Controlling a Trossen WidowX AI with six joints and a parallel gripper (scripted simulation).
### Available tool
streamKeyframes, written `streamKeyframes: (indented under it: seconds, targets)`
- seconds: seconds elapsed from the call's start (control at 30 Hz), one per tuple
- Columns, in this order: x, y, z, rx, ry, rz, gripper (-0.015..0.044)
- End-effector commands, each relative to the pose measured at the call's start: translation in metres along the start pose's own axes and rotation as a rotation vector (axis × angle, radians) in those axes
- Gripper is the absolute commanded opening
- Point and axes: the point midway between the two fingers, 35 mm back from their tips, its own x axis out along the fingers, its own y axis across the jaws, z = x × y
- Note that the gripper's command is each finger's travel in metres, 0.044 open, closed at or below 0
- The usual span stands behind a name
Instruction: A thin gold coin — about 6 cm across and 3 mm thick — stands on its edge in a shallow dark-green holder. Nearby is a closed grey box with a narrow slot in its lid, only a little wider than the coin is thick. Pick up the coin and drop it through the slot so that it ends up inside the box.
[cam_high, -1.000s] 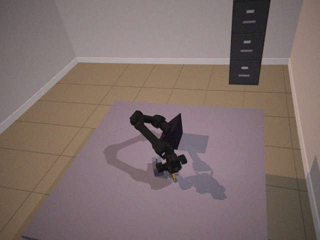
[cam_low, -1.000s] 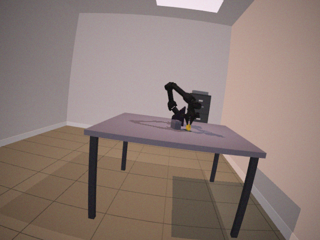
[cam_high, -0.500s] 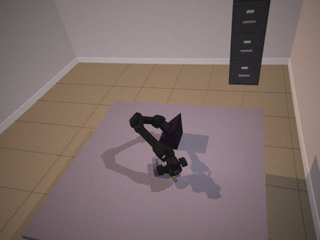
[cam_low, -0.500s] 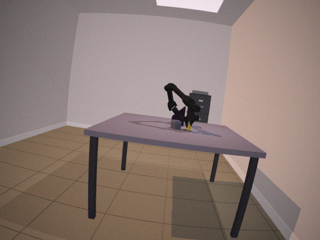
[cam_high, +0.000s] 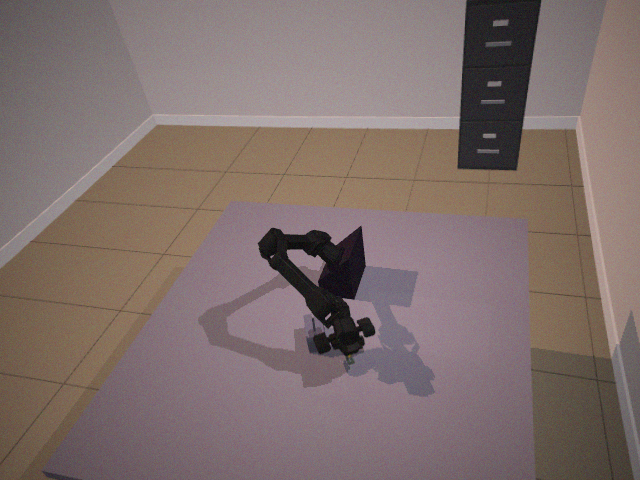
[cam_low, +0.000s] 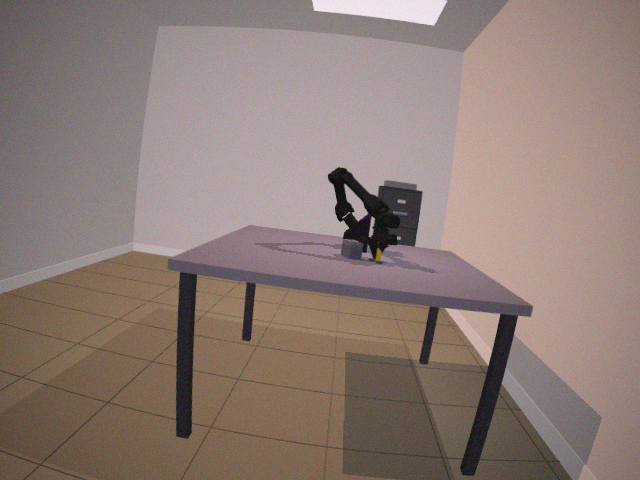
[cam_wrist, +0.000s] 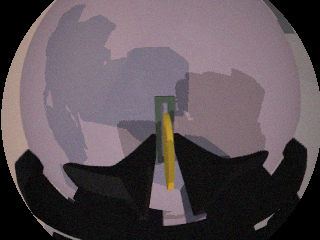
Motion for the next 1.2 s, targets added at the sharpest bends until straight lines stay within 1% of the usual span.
streamKeyframes:
  seconds: [0.0, 0.37, 1.17]
  targets:
    - [0.001, 0.0, 0.0, -0.006, 0.0, -0.005, 0.0003]
    - [-0.001, 0.0, 0.0, -0.007, -0.001, -0.005, 0.0]
    - [-0.06, 0.0, 0.003, -0.007, -0.004, 0.0, 0.0]
